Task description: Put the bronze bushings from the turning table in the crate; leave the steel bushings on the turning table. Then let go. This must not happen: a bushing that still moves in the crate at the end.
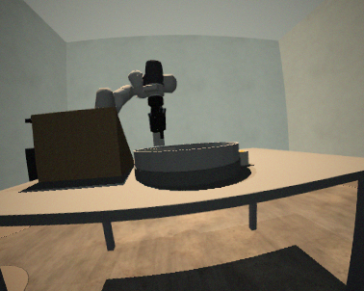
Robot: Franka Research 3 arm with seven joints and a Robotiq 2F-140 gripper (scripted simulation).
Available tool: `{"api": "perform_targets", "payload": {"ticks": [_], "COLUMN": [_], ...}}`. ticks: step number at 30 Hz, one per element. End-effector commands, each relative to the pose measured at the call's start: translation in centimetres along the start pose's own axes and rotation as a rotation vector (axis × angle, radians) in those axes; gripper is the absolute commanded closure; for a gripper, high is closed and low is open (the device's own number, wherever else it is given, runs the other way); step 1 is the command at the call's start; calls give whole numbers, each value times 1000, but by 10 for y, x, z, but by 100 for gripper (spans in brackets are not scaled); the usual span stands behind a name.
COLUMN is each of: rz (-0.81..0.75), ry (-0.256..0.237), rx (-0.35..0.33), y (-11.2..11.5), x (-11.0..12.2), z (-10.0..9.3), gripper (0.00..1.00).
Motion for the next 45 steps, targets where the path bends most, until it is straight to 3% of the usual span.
{"api": "perform_targets", "payload": {"ticks": [1, 8, 45], "rz": [1, 1, 1], "ry": [-2, -2, -2], "rx": [-2, -2, -2], "y": [-1, -1, -1], "x": [-1, -1, -1], "z": [1, 9, 9], "gripper": [72, 72, 72]}}
Point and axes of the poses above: the point where the finger pads meet when closed, its own z axis out along the fingers, its own x axis across the jaws, y = z × x, the point moved 9 cm from there along -z, back along the fingers, and after that the axes turned 15 degrees about z, right-handed, at the moved point
